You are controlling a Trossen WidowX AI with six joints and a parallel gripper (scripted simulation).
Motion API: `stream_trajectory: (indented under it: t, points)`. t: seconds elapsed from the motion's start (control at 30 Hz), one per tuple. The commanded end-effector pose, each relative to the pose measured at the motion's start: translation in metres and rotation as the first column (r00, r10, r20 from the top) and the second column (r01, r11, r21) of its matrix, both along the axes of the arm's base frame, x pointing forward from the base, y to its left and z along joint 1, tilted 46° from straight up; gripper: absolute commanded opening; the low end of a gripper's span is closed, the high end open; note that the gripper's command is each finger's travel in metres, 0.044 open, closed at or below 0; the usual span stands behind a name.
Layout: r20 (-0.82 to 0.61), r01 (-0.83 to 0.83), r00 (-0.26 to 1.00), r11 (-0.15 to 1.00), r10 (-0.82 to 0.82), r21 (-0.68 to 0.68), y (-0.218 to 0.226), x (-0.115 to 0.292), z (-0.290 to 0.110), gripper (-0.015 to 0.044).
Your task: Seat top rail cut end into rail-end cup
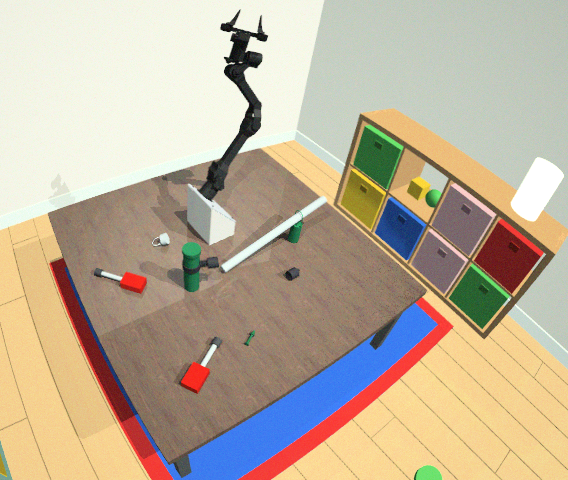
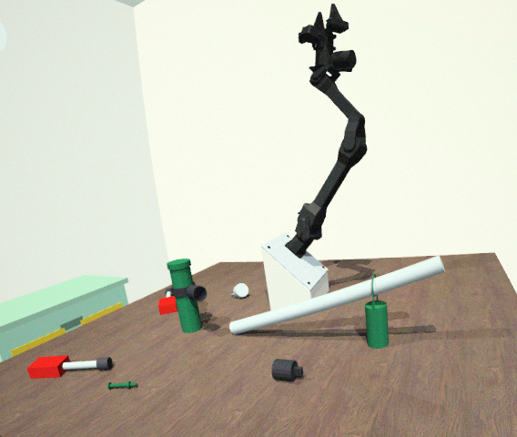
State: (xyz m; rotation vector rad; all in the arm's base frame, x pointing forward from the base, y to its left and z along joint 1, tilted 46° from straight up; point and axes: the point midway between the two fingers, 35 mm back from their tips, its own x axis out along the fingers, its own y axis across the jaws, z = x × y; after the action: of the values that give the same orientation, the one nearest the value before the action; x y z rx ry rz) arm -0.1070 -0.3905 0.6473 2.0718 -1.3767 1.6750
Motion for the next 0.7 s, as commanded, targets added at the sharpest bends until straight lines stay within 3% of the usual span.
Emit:
stream_trajectory:
  t: [0.0,0.13,0.33,0.5,0.67]
  points:
    - [0.001,-0.003,1.000,1.000,0.003,0.004,-0.001,0.001,-0.001,0.0426]
    - [0.037,-0.083,0.996,0.993,0.080,0.089,-0.022,0.014,-0.020,0.0440]
    - [0.176,-0.317,0.946,0.896,0.274,0.311,-0.071,0.062,-0.080,0.0440]
    - [0.358,-0.546,0.836,0.700,0.416,0.461,-0.100,0.116,-0.140,0.0440]
    - [0.557,-0.720,0.694,0.432,0.456,0.543,-0.110,0.175,-0.204,0.0440]
